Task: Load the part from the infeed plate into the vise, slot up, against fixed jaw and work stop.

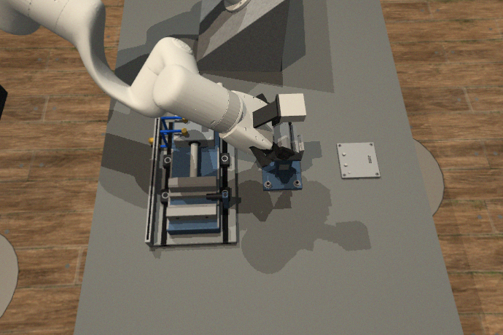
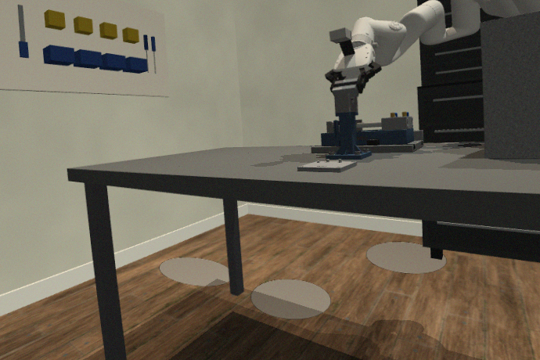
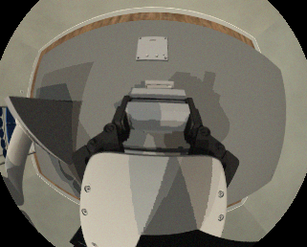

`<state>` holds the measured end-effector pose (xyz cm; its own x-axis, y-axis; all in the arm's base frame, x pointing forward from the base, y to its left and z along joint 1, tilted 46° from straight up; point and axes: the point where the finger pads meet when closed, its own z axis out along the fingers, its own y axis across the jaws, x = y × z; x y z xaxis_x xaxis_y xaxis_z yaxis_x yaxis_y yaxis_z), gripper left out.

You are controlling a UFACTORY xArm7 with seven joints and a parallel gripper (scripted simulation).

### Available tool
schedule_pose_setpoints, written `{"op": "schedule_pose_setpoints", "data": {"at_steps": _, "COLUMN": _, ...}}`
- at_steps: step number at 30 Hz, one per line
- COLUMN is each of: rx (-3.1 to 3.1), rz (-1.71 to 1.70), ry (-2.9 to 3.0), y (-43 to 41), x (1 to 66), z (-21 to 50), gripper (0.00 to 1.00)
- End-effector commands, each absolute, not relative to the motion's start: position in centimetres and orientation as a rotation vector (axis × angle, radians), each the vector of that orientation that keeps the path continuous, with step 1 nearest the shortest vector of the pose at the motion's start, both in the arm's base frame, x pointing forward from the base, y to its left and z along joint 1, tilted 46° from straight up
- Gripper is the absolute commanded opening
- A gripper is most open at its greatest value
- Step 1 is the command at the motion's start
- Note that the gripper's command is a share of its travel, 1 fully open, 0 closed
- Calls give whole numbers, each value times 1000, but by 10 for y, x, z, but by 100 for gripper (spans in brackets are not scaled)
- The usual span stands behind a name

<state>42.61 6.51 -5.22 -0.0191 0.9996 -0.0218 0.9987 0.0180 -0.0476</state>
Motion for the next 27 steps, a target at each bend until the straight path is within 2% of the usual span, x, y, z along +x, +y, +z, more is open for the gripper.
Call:
{"op": "schedule_pose_setpoints", "data": {"at_steps": 1, "rx": -2185, "rz": 72, "ry": -2233, "y": 65, "x": 427, "z": -54, "gripper": 0}}
{"op": "schedule_pose_setpoints", "data": {"at_steps": 27, "rx": -2185, "rz": 72, "ry": -2233, "y": 56, "x": 427, "z": -61, "gripper": 0}}
